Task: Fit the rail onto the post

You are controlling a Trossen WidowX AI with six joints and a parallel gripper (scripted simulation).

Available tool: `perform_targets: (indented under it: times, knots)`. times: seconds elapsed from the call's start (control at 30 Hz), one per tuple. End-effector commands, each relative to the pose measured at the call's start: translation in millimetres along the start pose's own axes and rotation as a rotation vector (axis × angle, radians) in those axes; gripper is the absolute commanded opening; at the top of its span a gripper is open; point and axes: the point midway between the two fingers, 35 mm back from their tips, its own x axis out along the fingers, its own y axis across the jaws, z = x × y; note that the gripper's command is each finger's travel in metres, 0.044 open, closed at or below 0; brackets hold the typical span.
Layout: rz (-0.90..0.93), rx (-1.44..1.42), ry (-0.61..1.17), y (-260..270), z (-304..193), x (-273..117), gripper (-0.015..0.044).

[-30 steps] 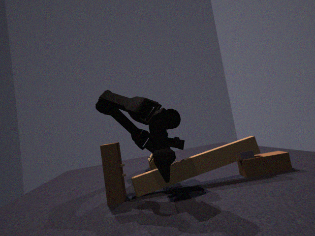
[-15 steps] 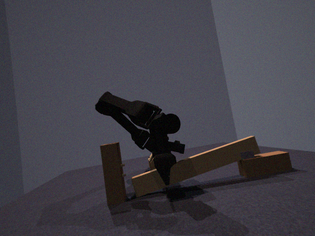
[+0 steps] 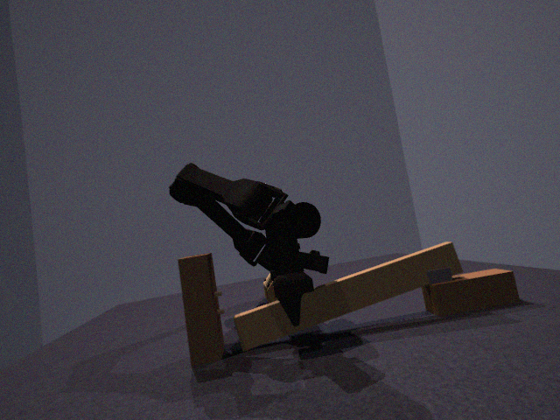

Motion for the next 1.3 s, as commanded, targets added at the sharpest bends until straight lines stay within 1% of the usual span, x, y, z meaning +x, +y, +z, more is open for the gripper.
perform_targets:
  times: [0.0,1.27]
  knots:
    - [-0.001,-0.004,0.005,0,-1,0,0.0]
    - [-0.001,-0.004,0.004,-2,0,-14,0.0]
